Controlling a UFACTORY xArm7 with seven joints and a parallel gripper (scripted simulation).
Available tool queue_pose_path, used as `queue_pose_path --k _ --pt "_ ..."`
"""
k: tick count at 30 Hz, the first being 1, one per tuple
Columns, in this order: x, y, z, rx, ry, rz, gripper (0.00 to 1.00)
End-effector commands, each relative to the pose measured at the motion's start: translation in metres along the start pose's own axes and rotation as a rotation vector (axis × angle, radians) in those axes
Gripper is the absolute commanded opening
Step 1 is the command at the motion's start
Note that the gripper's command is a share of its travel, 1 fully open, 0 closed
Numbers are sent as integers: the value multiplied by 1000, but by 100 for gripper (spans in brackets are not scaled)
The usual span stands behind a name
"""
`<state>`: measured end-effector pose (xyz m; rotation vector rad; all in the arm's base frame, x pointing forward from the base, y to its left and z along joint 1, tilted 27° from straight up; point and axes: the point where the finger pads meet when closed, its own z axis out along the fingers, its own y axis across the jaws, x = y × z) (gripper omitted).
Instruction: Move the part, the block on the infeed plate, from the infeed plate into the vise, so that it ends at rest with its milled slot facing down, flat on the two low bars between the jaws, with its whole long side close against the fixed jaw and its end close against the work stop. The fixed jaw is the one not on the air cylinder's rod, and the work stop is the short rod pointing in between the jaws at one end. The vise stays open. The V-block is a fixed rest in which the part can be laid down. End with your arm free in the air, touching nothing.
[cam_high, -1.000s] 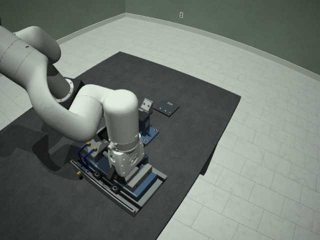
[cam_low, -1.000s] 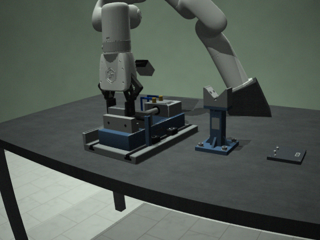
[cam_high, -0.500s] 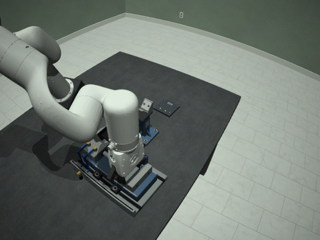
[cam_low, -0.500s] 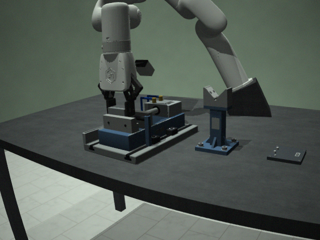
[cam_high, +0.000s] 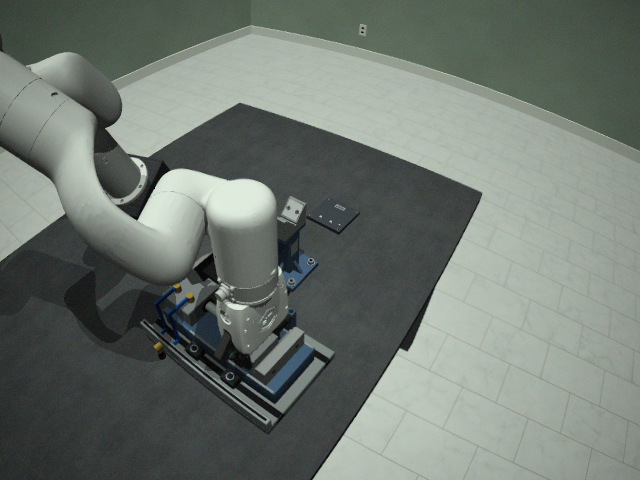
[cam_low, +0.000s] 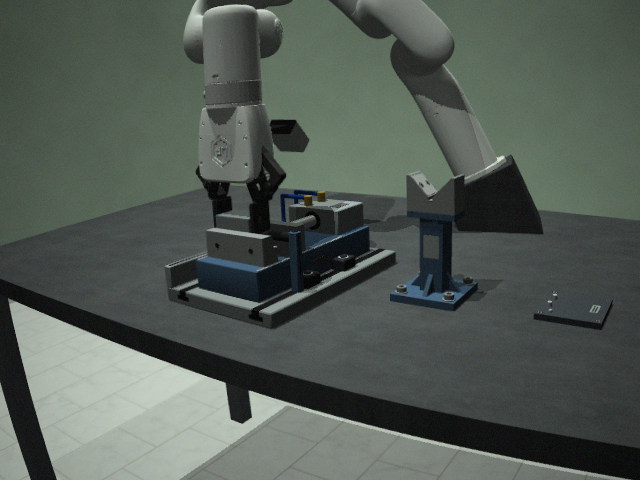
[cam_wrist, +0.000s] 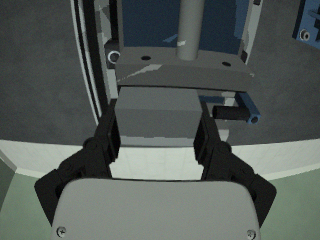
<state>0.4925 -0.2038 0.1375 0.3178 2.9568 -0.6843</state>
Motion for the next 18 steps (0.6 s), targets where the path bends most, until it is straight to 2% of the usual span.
queue_pose_path --k 1,18 --pt "-2 0 -2 0 -5 -1 0" --pt "-2 0 0 0 -5 -1 0"
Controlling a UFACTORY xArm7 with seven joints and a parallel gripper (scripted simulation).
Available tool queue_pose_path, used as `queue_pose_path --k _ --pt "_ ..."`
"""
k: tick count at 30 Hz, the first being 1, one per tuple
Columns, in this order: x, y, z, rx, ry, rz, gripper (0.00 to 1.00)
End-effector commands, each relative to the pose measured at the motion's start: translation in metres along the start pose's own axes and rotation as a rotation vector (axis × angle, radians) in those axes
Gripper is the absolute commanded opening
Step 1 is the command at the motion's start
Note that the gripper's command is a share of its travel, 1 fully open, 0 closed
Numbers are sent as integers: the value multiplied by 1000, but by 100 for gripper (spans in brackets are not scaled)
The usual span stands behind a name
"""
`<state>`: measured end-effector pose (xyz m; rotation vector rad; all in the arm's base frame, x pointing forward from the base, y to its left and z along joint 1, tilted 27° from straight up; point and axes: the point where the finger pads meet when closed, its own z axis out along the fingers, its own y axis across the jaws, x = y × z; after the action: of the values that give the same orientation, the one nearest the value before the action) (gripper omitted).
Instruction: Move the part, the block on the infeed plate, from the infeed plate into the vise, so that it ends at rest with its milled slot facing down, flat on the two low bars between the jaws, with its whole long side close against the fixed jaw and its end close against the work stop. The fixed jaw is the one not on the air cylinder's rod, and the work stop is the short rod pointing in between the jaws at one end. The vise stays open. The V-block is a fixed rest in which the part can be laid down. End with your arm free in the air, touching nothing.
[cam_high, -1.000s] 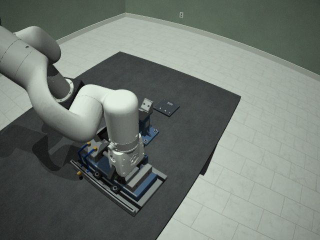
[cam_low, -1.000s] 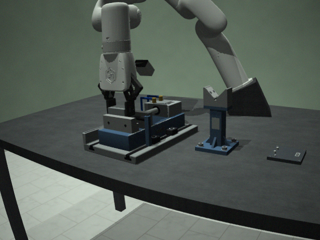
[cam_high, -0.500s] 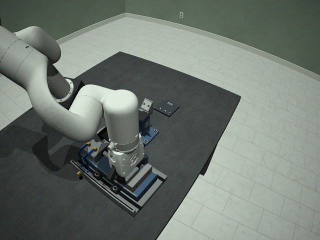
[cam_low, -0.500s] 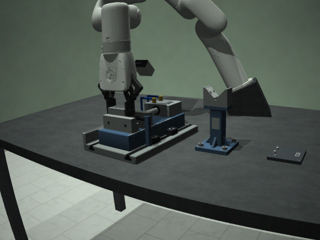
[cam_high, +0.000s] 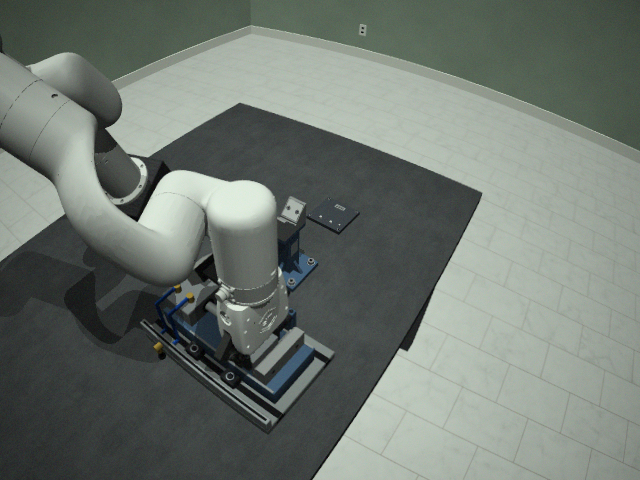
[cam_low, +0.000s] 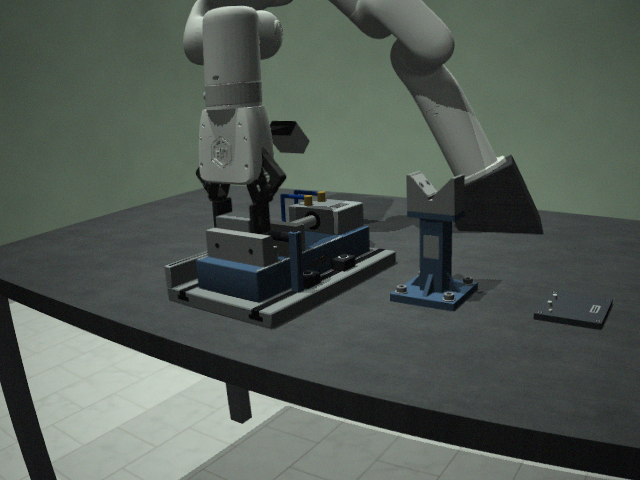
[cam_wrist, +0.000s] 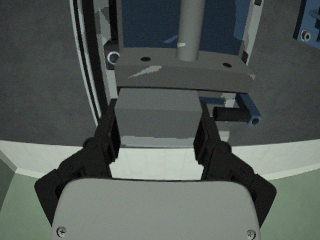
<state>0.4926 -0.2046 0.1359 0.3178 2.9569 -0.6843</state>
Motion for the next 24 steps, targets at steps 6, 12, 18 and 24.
queue_pose_path --k 6,12,18,24 --pt "-2 0 -1 0 -5 -1 0" --pt "-2 0 -1 0 -5 -1 0" --pt "-2 0 -1 0 -5 -1 0" --pt "-2 0 -1 0 -5 -1 81"
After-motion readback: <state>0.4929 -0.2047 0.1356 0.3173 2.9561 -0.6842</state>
